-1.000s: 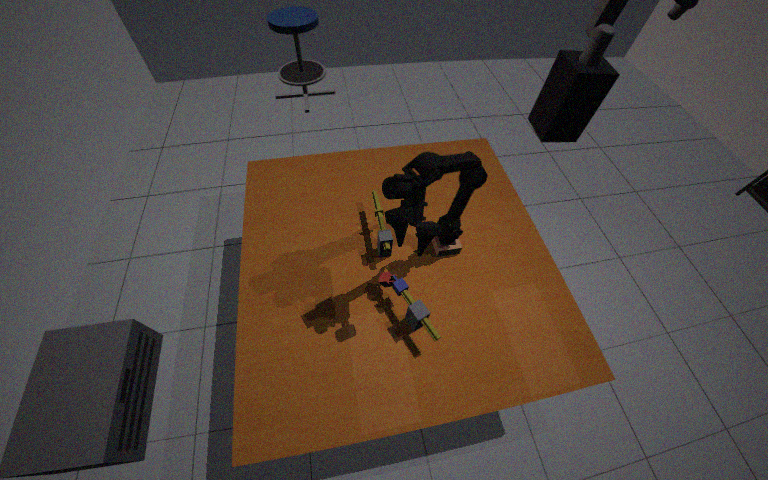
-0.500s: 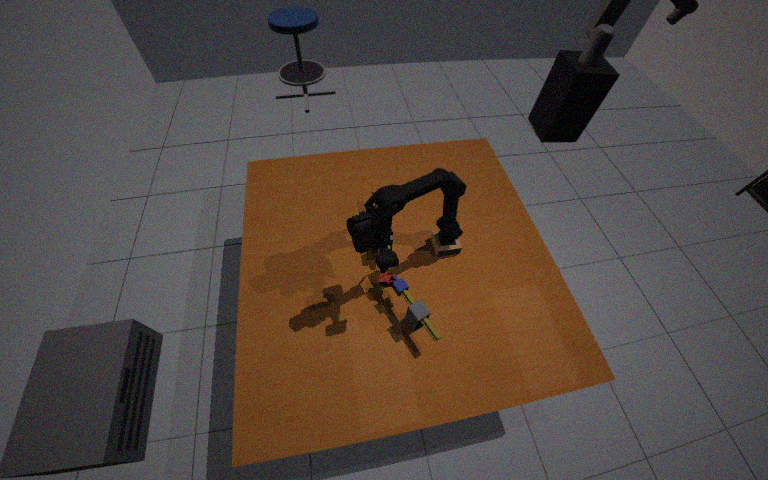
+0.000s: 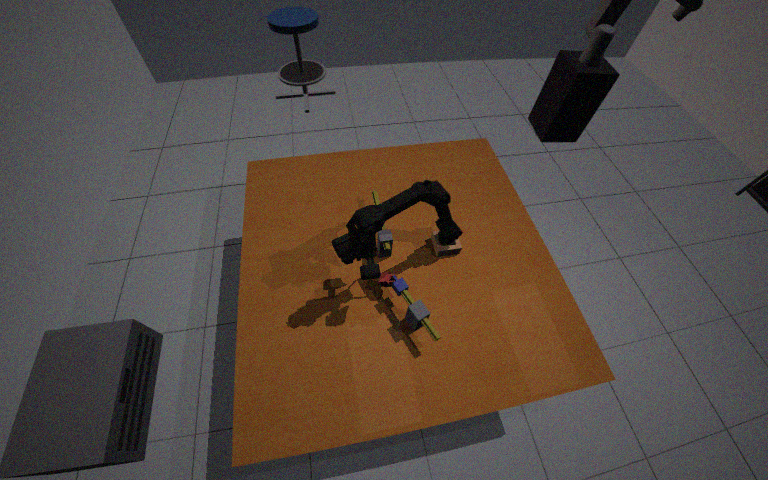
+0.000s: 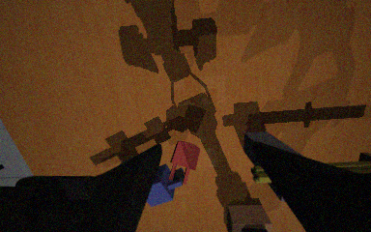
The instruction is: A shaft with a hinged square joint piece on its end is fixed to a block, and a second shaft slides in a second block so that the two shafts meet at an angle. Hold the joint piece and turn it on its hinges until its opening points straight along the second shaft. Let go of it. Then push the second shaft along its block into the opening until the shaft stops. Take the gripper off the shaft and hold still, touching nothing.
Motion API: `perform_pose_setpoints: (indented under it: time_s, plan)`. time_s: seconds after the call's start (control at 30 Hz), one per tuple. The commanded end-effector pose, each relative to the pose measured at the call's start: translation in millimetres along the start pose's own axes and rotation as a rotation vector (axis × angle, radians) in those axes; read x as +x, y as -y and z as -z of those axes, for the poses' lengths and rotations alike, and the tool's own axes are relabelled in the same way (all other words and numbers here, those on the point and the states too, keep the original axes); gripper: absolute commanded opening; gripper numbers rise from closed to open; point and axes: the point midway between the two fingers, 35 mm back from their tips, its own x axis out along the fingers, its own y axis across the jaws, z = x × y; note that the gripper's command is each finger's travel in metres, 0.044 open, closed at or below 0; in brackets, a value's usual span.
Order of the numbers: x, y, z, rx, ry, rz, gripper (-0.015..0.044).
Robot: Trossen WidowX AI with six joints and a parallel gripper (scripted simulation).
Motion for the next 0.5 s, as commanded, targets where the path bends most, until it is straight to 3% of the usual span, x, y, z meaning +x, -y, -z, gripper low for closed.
perform_pose_setpoints:
  time_s: [0.0,0.47]
  plan:
    - [2.9,1.1,-4.2,0.091,-0.04,-0.018,0.044]
    - [16.1,3.2,-10.9,0.4,-0.207,-0.058,0.044]
